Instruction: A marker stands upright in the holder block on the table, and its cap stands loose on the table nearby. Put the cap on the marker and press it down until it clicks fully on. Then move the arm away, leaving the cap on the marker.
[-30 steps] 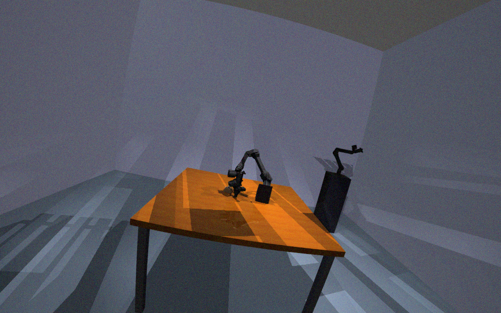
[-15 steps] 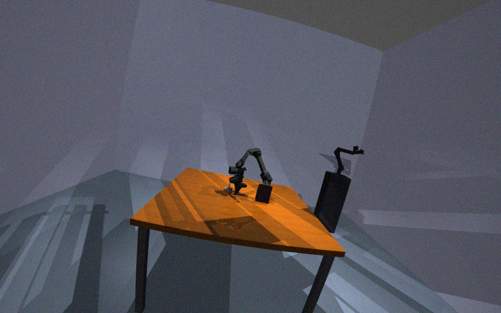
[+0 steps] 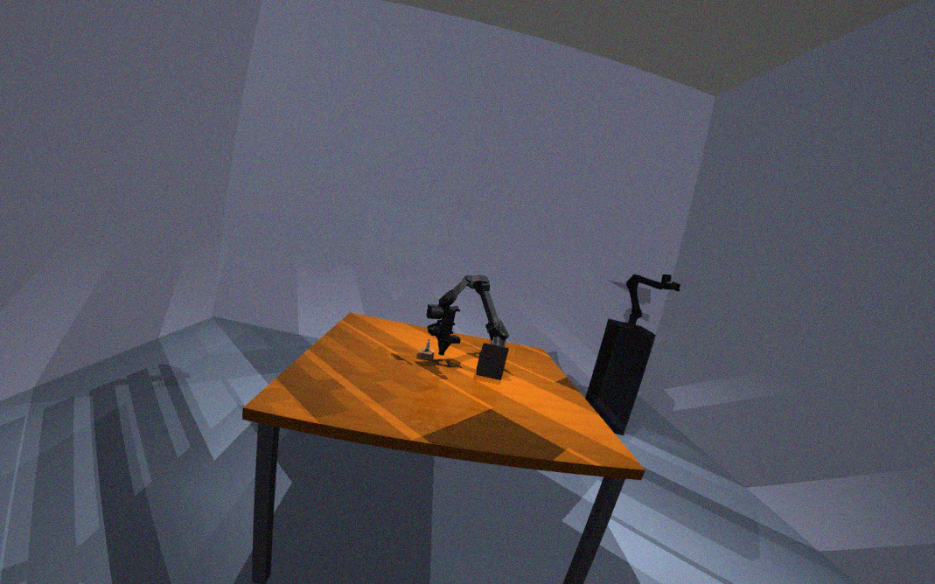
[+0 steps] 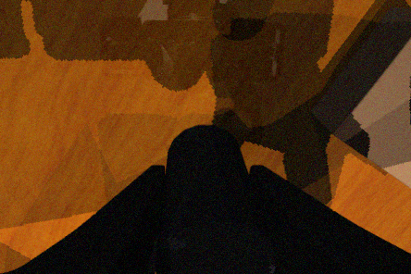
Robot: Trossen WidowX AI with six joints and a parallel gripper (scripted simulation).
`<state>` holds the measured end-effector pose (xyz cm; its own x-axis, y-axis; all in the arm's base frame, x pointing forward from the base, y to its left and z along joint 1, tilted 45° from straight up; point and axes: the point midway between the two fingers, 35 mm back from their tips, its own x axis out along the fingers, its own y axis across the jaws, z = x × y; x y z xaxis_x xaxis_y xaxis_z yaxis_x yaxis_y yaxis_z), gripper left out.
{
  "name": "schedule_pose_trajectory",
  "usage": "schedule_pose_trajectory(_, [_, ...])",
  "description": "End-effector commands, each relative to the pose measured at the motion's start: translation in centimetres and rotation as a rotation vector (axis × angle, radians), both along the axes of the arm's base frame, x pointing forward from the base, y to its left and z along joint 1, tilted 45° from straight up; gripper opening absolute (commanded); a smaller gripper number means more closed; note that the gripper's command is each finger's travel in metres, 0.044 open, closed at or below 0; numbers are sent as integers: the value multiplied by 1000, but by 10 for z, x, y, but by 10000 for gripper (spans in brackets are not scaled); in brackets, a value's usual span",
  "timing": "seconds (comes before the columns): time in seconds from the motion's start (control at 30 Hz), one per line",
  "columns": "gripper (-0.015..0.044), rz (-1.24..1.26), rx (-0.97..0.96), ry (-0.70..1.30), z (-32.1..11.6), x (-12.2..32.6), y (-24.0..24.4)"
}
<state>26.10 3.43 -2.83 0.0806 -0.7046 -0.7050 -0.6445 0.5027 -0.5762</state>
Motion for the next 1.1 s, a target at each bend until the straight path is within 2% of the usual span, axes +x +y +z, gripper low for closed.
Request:
schedule_pose_trajectory(0.0, [0,0,11,-12,10,12,2])
schedule_pose_trajectory(1.07, [0,1,5,-11,99,76,-18])
